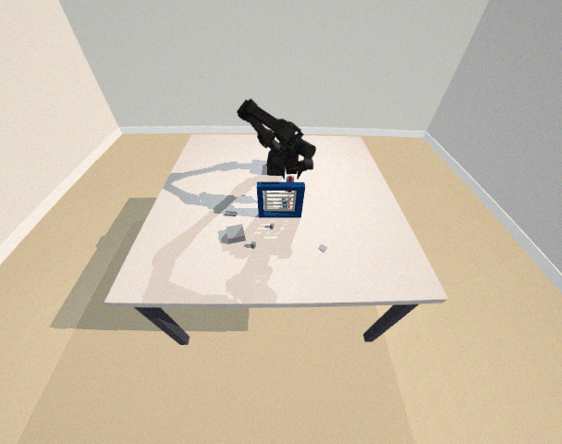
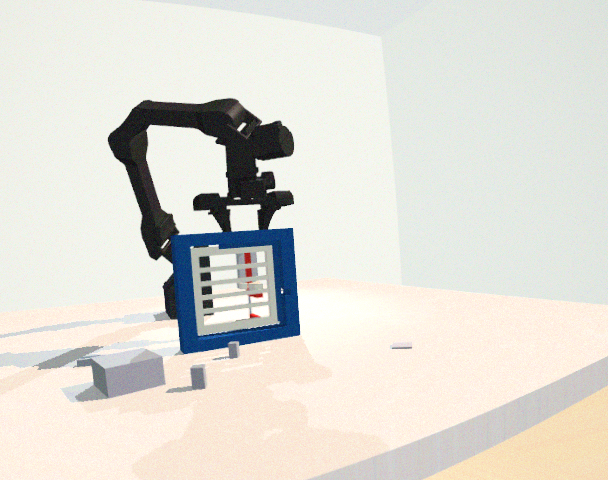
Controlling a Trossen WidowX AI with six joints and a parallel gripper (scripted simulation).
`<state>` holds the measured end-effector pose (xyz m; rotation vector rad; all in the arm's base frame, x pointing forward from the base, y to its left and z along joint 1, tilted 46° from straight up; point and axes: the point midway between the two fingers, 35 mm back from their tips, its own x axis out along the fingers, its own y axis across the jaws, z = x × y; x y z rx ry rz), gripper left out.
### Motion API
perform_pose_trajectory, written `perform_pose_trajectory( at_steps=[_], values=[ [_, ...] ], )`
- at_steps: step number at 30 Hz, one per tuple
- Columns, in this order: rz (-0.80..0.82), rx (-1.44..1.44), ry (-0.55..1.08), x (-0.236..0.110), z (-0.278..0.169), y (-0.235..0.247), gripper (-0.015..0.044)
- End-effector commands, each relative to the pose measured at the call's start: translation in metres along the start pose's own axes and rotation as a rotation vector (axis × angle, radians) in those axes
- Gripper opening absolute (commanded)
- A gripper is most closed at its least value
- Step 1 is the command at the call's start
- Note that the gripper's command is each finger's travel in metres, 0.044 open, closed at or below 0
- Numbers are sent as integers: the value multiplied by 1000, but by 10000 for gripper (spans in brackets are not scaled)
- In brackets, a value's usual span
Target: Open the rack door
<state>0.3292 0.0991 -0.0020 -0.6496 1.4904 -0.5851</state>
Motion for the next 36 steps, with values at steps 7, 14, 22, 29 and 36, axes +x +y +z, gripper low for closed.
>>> perform_pose_trajectory(
  at_steps=[7,14,22,29,36],
  values=[
    [-7,-2,1,19,-1,-2,293],
    [-8,-2,1,30,-1,-2,293],
    [-8,-2,1,36,-2,-3,214],
    [-8,-2,1,36,-2,-3,89],
    [-8,-2,1,36,-2,-3,42]
  ],
)
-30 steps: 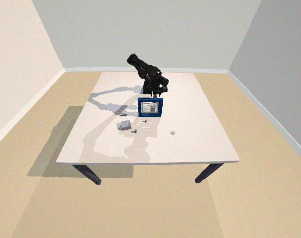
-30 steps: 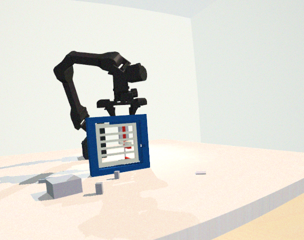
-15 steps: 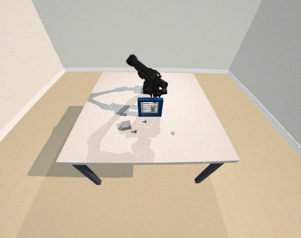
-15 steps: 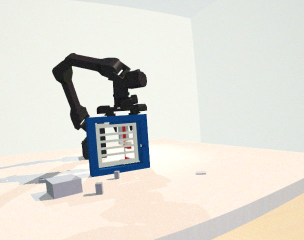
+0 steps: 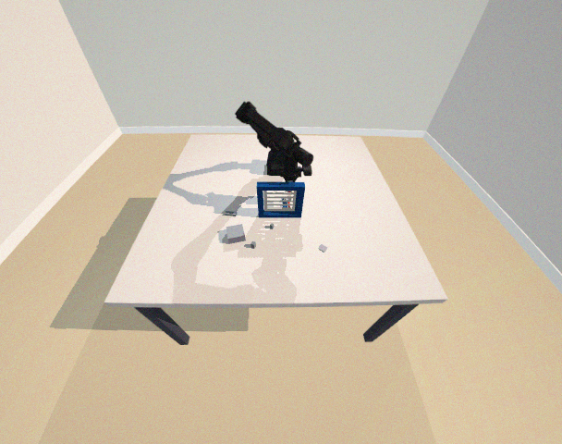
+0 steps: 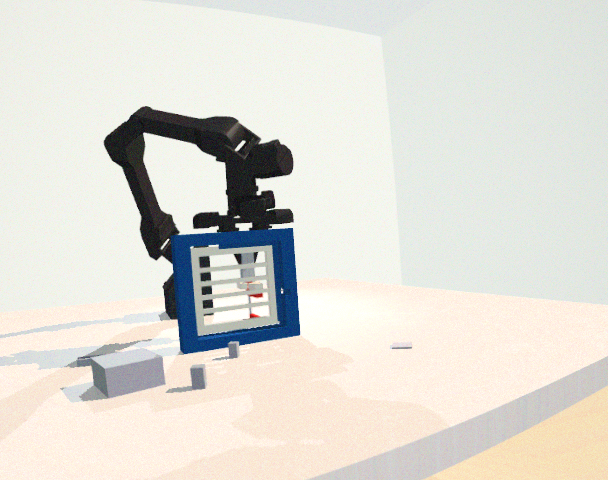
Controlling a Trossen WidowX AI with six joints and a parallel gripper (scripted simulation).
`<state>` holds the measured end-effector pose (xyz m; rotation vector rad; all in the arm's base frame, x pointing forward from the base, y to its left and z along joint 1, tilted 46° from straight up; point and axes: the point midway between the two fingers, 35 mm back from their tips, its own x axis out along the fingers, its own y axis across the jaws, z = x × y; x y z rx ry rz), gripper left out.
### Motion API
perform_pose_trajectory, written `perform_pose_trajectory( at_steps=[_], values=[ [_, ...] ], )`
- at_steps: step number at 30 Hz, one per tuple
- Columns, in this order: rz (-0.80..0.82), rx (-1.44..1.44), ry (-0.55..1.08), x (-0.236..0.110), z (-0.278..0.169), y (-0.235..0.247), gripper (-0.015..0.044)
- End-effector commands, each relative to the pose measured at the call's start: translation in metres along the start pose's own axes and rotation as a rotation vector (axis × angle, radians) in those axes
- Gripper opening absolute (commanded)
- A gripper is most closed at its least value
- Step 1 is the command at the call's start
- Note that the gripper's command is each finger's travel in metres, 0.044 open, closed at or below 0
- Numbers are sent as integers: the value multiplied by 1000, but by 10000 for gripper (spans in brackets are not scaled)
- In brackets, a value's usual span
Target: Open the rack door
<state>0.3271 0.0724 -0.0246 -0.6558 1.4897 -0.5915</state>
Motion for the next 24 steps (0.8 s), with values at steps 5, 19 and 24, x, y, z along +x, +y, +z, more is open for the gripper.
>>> perform_pose_trajectory(
  at_steps=[5,19,24],
  values=[
    [0,-2,0,1,0,0,21],
    [-1,-567,0,1,0,0,21],
    [-1,-814,0,1,0,0,21]
  ],
)
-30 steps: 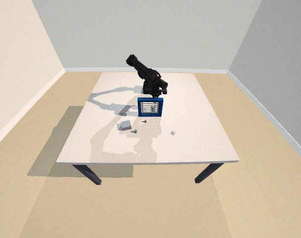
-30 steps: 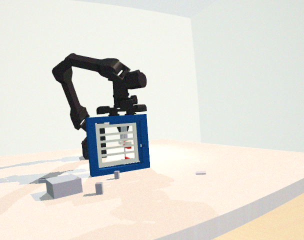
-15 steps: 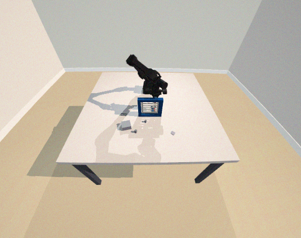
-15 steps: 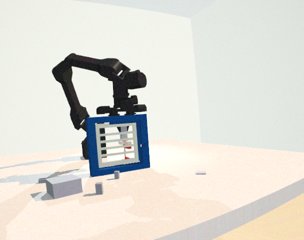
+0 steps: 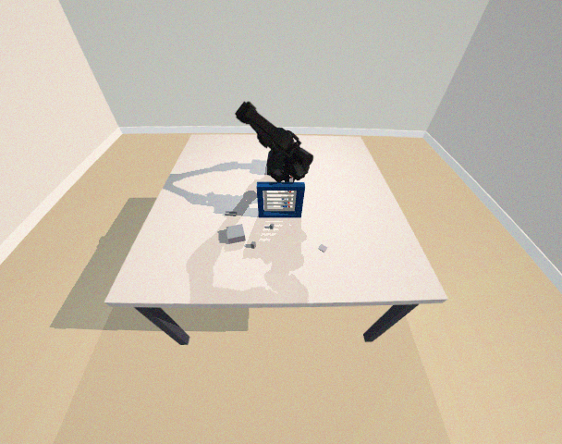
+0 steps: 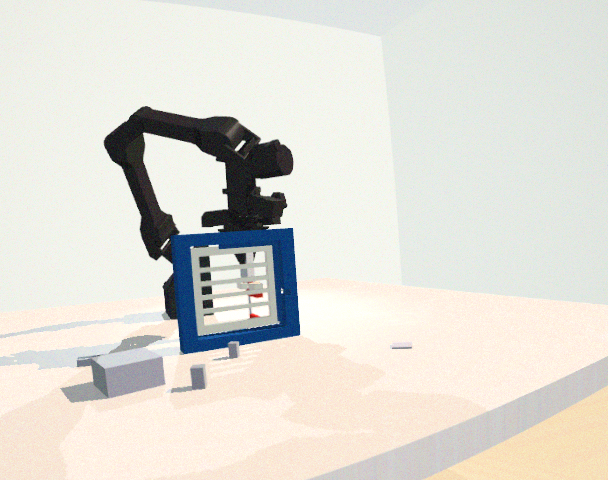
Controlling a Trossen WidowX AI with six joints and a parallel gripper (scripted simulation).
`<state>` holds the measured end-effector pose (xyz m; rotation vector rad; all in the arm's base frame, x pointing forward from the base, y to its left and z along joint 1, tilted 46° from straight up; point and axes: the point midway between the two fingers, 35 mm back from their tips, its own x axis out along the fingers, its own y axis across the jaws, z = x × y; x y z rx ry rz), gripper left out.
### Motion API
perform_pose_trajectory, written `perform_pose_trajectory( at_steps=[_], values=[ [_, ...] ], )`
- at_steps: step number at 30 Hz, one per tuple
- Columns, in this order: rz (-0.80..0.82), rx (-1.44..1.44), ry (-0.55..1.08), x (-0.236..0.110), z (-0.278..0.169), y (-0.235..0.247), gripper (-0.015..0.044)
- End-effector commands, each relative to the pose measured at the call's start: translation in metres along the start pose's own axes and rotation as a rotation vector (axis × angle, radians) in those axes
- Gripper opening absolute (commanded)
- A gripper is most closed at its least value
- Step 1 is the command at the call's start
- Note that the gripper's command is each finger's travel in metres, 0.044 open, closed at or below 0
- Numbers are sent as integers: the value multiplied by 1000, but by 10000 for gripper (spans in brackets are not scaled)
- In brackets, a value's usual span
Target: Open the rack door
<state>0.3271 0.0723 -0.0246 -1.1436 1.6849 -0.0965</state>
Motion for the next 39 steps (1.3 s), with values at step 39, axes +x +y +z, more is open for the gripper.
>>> perform_pose_trajectory(
  at_steps=[39],
  values=[
    [-1,-1280,0,1,0,0,178]
  ],
)
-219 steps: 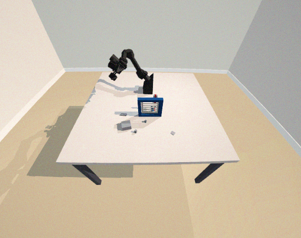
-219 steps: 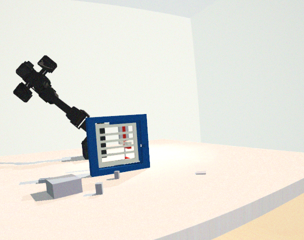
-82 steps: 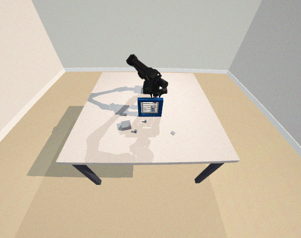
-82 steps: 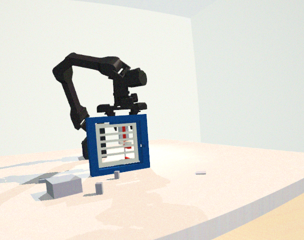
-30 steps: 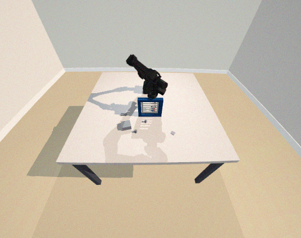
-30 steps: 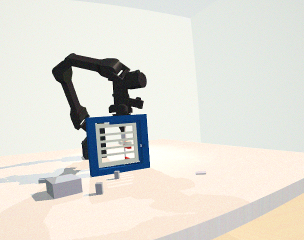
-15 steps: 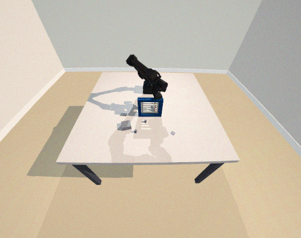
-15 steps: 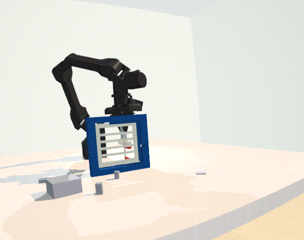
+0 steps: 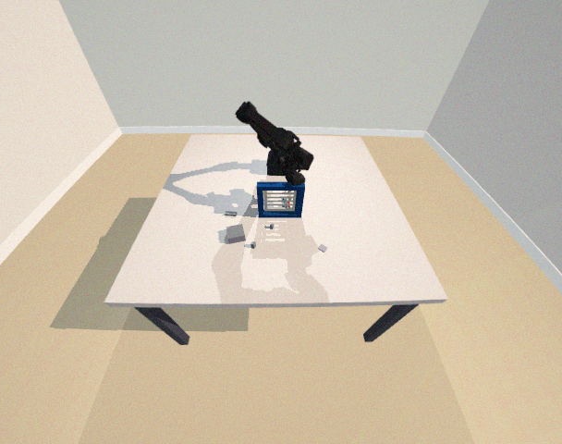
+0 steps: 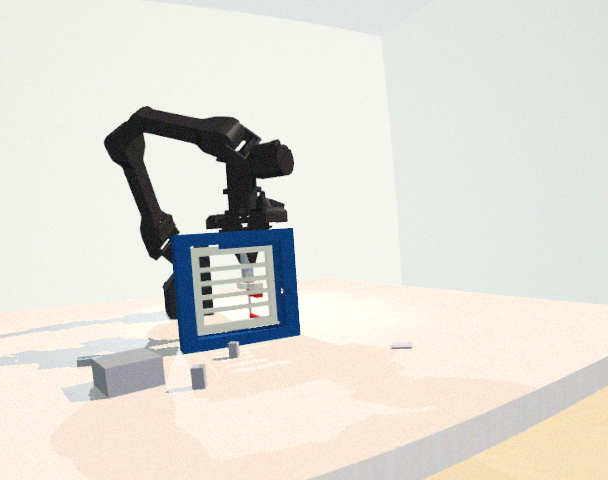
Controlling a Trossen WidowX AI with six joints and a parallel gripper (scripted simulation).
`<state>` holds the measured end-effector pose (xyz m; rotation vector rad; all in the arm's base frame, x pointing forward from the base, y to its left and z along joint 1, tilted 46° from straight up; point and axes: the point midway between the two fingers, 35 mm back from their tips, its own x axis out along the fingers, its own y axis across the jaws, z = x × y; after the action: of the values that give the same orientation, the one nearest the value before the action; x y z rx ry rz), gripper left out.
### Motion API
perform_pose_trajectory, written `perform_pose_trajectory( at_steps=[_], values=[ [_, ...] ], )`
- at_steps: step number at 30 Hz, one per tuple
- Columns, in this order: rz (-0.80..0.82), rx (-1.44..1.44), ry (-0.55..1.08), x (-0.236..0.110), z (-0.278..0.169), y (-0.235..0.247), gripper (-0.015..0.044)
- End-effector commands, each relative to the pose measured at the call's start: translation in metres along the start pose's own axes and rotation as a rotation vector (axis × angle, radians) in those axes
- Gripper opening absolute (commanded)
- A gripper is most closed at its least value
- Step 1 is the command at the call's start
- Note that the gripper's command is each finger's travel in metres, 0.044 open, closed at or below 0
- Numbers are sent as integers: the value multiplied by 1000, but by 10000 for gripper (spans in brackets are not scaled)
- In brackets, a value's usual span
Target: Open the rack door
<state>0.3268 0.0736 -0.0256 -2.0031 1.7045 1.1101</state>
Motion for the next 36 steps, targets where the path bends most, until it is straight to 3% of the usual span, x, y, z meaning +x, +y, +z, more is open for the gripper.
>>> perform_pose_trajectory(
  at_steps=[1,5,36],
  values=[
    [1,-17,7,1,-2,0,204],
    [1,-17,7,1,-2,0,293],
    [-4,1444,6,1,-2,0,293]
  ],
)
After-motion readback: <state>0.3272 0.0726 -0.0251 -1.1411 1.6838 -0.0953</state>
